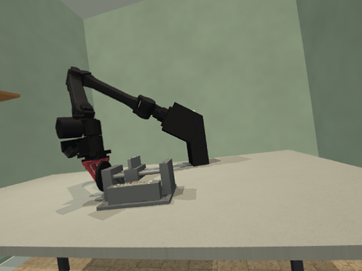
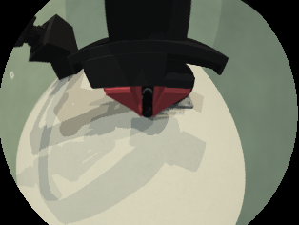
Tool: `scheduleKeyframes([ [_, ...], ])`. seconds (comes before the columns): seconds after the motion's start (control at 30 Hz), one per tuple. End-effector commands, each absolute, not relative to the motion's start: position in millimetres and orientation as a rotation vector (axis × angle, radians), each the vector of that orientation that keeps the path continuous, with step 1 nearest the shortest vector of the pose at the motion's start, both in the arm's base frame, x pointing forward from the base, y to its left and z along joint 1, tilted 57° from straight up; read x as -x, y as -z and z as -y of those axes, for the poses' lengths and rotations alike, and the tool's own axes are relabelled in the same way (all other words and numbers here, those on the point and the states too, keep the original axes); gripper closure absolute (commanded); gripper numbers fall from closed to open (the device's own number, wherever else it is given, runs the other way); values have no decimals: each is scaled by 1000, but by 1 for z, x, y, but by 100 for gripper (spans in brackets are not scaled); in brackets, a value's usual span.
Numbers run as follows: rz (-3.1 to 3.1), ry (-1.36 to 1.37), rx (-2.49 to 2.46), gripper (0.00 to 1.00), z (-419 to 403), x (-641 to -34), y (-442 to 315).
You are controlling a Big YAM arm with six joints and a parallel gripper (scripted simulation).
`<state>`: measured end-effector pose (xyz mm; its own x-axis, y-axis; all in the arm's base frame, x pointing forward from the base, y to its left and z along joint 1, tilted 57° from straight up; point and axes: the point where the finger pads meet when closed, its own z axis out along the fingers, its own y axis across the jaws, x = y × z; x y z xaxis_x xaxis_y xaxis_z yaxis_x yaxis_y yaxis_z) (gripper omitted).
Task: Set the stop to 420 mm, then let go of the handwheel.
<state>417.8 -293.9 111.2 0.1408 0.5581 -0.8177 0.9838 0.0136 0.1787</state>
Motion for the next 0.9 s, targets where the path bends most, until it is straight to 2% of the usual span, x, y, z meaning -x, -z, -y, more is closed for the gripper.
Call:
scheduleKeyframes([
  [0.0, -1487, 707, -1661, 94, 295, -408, -119],
  [0.63, -1487, 706, -1660, 94, 279, -406, -129],
  [0.87, -1488, 673, -1633, 94, 261, -426, -146],
])
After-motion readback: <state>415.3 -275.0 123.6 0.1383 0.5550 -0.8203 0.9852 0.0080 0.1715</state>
